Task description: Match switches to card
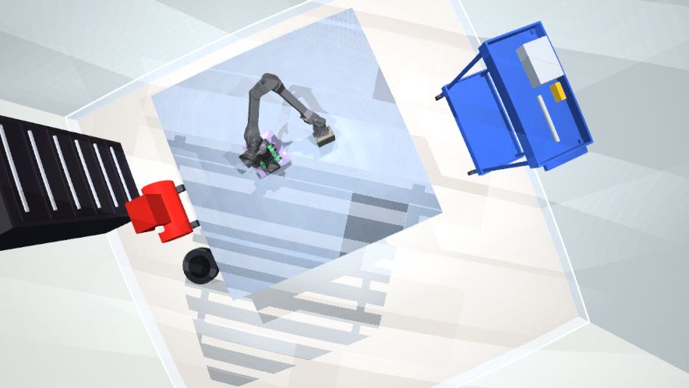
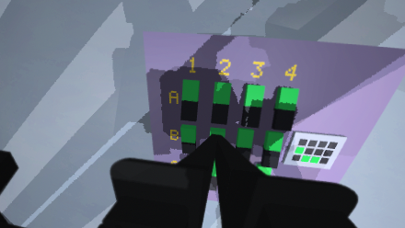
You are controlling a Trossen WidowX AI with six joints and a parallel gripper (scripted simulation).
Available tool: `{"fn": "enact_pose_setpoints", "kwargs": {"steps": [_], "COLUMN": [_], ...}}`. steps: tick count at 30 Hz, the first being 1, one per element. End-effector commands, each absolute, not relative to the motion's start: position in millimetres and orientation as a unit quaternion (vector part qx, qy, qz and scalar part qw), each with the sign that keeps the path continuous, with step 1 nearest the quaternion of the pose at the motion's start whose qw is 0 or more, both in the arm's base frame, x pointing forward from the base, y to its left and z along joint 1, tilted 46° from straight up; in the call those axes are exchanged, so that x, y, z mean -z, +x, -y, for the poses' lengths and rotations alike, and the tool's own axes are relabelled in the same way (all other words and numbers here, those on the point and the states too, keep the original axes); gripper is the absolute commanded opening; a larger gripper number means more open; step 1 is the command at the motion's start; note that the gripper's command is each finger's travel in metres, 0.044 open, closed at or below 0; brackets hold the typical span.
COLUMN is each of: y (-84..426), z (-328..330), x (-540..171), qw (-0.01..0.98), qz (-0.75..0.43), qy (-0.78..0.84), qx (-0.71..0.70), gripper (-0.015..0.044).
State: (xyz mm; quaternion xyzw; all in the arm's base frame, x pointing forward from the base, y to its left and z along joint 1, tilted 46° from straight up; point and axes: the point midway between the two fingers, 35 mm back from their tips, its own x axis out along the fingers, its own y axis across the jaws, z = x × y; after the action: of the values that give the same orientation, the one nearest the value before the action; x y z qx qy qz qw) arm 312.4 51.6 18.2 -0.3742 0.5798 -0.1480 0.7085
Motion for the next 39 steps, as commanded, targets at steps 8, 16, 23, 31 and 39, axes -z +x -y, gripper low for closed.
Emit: {"fn": "enact_pose_setpoints", "kwargs": {"steps": [8, 16, 23, 31, 39], "y": [313.3, 313.6, 313.9, 314.2, 314.6], "z": [-50.0, -49.3, -48.7, -48.0, -47.3], "x": [-17.5, -16.7, -16.1, -15.3, -14.6], "qw": [0.708, 0.708, 0.708, 0.708, 0.708], "qz": [-0.579, -0.578, -0.578, -0.578, -0.578], "qy": [-0.378, -0.378, -0.378, -0.378, -0.378], "qx": [0.149, 0.149, 0.149, 0.149, 0.149], "gripper": [0.0, 0.0, 0.0, 0.0, 0.0]}}
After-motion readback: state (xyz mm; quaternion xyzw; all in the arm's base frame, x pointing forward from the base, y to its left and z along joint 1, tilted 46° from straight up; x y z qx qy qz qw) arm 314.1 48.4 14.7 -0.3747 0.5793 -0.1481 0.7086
